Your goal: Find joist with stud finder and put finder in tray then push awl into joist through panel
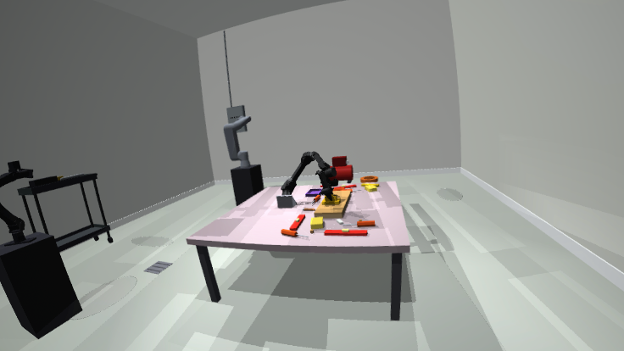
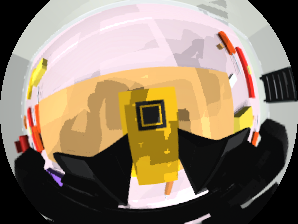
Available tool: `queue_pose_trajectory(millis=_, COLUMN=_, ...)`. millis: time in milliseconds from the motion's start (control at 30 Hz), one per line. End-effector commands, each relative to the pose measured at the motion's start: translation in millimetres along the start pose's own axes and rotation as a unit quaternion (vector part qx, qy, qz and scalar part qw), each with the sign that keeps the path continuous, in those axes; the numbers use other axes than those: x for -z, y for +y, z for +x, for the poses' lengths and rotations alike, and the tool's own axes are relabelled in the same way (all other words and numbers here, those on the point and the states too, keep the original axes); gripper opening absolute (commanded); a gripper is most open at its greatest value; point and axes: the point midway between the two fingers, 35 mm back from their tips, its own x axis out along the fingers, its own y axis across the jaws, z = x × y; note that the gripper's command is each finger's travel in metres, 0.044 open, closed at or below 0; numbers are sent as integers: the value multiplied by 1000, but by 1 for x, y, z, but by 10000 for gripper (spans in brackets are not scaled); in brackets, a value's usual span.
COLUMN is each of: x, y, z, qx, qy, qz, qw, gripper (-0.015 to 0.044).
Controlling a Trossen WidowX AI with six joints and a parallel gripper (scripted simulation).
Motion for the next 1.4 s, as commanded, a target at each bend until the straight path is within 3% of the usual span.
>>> queue_pose_trajectory(millis=0, x=0, y=15, z=1, qx=-3, qy=0, qz=-2, qw=1000, gripper=0)
queue_pose_trajectory(millis=1367, x=-1, y=147, z=0, qx=-6, qy=0, qz=0, qw=1000, gripper=0)
